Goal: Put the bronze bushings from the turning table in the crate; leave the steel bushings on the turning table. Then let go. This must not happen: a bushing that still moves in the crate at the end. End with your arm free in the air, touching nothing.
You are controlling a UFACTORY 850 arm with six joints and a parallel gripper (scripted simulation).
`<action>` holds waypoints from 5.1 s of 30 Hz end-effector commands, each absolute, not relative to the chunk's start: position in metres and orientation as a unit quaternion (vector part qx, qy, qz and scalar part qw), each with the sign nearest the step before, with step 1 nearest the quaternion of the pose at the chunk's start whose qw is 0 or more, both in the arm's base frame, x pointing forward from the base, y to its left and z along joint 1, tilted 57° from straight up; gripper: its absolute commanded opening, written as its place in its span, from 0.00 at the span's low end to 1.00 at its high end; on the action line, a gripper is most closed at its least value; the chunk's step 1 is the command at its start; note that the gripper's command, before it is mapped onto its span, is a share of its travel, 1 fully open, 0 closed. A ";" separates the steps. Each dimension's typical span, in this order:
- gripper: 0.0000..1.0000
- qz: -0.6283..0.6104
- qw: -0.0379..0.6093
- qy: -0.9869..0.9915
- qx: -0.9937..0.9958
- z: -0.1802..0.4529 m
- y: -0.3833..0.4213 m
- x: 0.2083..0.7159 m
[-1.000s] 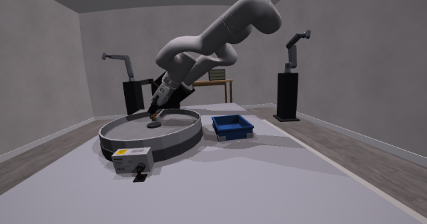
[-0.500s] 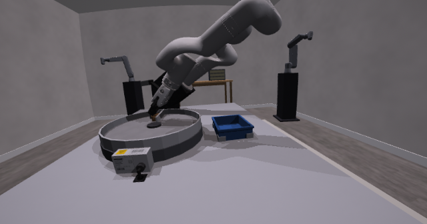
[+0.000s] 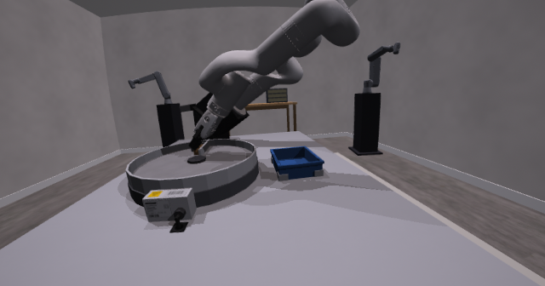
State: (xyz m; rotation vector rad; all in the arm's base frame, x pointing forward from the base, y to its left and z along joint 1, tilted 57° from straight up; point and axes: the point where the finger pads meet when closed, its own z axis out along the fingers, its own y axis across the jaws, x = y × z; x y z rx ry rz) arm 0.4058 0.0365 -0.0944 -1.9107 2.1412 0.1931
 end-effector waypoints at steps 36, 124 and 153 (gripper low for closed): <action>0.00 0.066 0.132 0.738 -0.658 -0.096 0.039 0.407; 0.00 0.066 0.132 0.738 -0.658 0.000 0.030 0.404; 0.00 0.066 0.132 0.738 -0.658 0.110 0.101 0.416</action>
